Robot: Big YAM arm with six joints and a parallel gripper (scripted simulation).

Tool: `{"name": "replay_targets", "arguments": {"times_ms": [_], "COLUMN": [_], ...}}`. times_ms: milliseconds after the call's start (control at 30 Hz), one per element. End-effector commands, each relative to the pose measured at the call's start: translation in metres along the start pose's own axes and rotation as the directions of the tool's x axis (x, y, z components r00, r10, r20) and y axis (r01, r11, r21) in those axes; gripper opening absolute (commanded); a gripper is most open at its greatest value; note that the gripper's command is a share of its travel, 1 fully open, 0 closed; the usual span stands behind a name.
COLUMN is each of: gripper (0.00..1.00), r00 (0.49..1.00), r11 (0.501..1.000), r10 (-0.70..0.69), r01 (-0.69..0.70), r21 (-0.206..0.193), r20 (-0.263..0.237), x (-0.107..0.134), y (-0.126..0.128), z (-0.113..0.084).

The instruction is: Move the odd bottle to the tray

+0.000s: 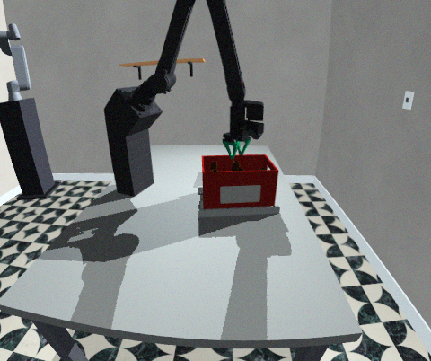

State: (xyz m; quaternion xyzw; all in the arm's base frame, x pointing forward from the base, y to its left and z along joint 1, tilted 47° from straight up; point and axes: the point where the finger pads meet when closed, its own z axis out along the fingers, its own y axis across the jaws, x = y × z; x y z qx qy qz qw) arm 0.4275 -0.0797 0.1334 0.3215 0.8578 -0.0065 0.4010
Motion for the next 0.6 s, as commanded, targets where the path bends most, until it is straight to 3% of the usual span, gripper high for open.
{"name": "replay_targets", "arguments": {"times_ms": [0,567], "gripper": [0.61,0.61], "r00": [1.000,1.000], "r11": [1.000,1.000], "r10": [0.000,-0.001], "r01": [0.000,0.001], "r21": [-0.005,-0.004], "r20": [0.015,0.011], "x": [-0.0066,-0.0034], "y": [-0.0002,-0.0019], "z": [0.0016,0.0014]}}
